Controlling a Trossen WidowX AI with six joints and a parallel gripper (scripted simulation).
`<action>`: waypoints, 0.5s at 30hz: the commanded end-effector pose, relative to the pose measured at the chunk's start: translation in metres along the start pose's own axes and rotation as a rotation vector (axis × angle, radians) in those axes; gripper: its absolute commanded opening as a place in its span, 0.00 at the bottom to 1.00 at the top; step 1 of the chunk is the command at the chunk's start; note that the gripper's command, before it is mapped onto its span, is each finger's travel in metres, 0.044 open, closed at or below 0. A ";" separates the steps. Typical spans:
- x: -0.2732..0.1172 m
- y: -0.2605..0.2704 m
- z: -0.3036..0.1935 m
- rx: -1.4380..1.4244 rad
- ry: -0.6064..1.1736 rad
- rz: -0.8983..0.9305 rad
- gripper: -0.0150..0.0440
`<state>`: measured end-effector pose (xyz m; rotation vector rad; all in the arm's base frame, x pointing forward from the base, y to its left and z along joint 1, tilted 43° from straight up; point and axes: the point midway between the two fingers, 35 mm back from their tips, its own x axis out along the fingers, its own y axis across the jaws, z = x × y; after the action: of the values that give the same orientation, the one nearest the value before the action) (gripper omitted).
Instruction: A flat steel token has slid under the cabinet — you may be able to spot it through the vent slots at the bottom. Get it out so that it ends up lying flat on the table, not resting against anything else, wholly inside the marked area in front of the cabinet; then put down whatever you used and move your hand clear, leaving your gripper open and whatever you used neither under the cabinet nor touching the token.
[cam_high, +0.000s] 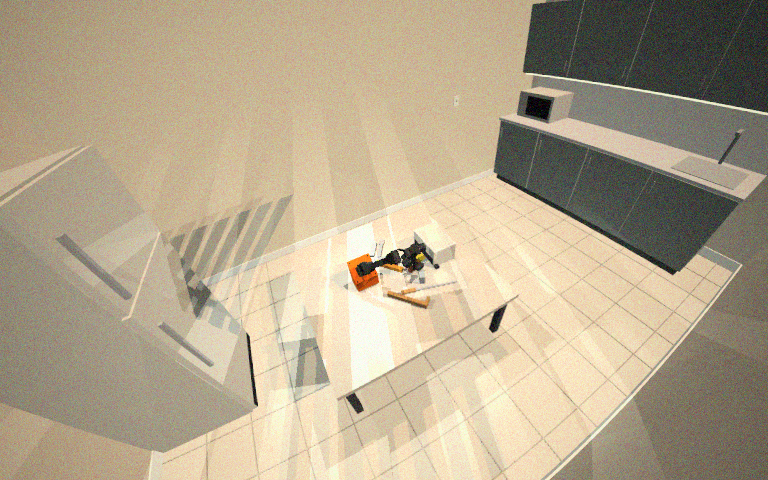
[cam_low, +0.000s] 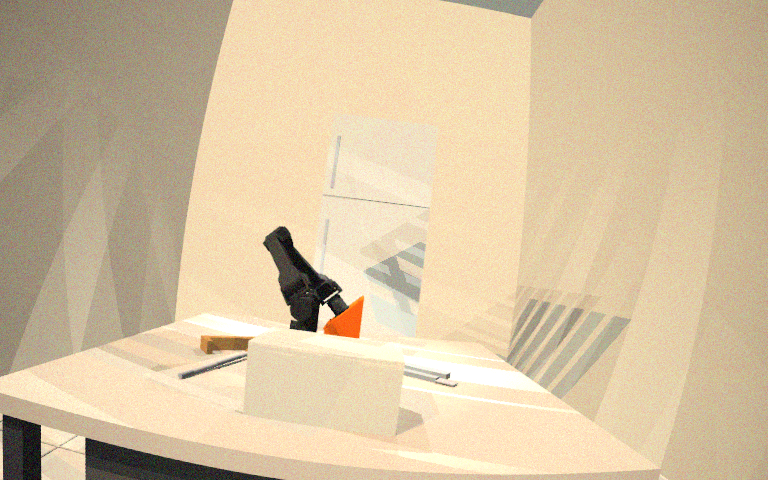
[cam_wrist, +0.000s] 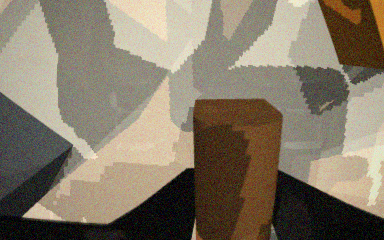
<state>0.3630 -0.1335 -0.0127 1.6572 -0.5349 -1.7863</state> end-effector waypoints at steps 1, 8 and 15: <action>0.000 0.000 -0.005 0.004 0.000 0.001 0.25; 0.000 0.000 -0.012 0.004 0.001 0.001 0.25; 0.000 0.001 -0.018 0.005 0.001 0.001 0.25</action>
<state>0.3772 -0.1318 -0.0142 1.6579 -0.5353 -1.7857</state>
